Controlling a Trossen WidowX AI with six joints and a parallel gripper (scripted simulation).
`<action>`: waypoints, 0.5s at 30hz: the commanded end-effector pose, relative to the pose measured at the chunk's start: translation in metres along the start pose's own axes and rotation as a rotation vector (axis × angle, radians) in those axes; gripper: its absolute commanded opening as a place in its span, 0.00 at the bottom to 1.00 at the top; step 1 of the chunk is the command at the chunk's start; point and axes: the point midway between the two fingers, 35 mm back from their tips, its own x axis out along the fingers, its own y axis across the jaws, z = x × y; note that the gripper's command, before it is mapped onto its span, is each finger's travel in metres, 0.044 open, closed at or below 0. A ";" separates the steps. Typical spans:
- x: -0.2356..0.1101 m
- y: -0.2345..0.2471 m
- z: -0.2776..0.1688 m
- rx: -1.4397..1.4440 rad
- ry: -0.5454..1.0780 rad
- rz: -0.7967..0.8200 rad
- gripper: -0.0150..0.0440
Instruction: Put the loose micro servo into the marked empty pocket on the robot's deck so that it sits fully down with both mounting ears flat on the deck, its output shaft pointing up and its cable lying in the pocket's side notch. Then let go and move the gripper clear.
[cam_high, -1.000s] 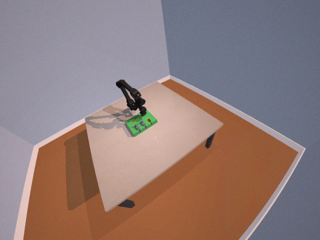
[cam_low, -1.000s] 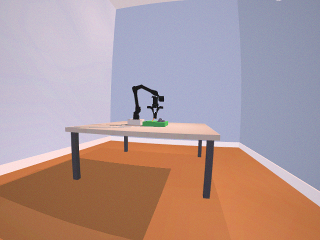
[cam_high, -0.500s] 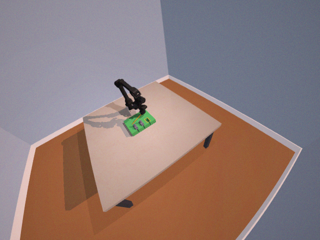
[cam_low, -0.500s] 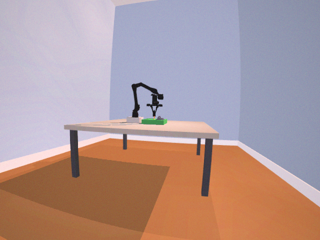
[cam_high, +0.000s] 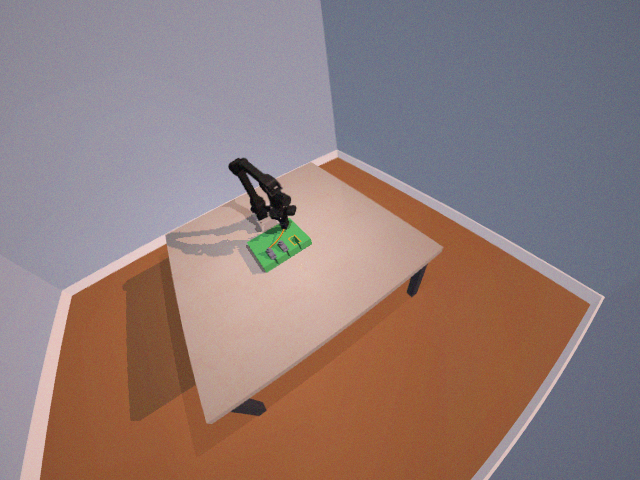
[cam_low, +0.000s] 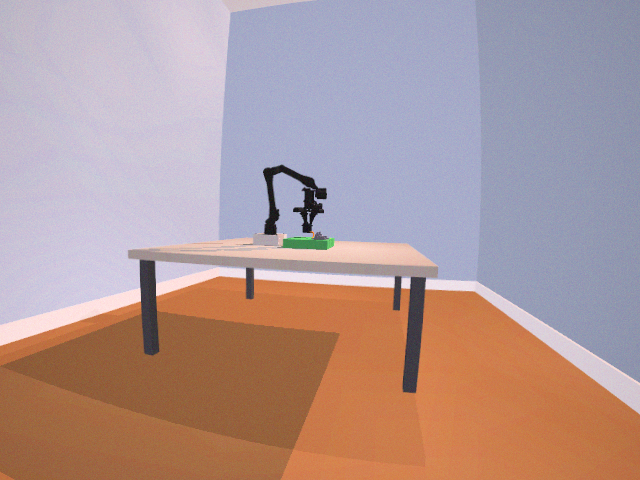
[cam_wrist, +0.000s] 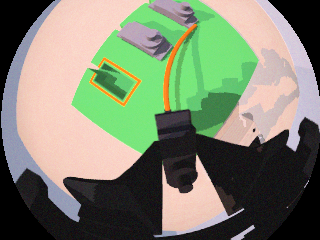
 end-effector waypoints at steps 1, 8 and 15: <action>0.000 0.000 0.001 -0.115 -0.004 0.000 0.25; 0.000 0.000 0.001 -0.358 -0.005 0.000 0.25; 0.000 0.000 0.001 -0.602 -0.005 -0.001 0.25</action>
